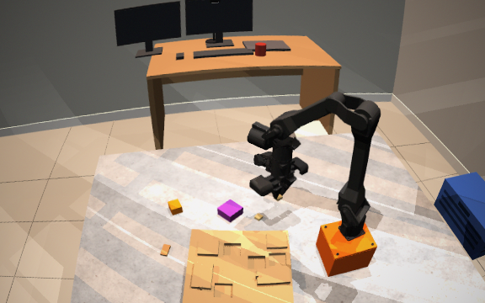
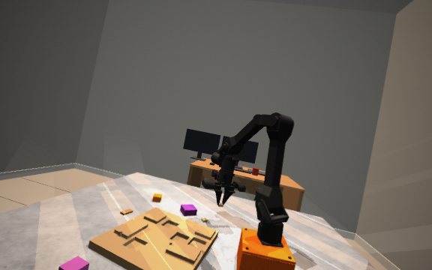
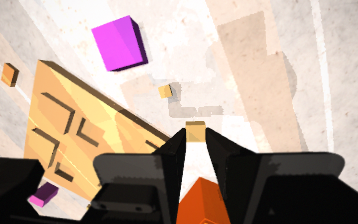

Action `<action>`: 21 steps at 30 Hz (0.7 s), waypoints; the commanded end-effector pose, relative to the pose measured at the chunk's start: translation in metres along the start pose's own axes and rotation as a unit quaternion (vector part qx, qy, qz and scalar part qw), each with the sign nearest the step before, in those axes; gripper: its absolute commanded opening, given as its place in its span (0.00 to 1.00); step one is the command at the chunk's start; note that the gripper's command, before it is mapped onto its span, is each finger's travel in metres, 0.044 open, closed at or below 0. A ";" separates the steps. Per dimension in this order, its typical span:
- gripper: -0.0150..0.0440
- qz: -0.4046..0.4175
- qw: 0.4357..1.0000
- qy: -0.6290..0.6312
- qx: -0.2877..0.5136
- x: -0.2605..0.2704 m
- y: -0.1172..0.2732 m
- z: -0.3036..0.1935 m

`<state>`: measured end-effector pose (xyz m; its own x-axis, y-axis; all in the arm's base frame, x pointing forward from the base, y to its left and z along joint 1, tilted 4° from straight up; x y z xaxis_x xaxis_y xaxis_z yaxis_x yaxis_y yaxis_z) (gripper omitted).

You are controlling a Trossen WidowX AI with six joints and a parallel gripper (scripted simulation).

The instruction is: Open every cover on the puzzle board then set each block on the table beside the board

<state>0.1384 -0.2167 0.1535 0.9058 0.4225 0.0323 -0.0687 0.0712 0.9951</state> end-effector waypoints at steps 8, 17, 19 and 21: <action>0.39 0.001 1.000 0.002 0.005 0.000 -0.020 0.000; 0.39 0.001 1.000 0.002 0.005 0.000 -0.036 0.001; 0.39 0.001 1.000 0.002 0.005 0.000 -0.039 0.000; 0.39 0.001 1.000 0.002 0.005 0.000 -0.042 0.000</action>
<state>0.1420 -0.2210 0.1188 0.9045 0.4252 0.0324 -0.0690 0.0711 0.9951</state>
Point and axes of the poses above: the point midway between the two fingers, 35 mm back from their tips, its own y axis back along the fingers, its own x axis across the jaws, z = x × y, the point moved 10 cm from there along y, back along the fingers, and after that the axes turned 6 degrees about y, right-handed, at the moved point
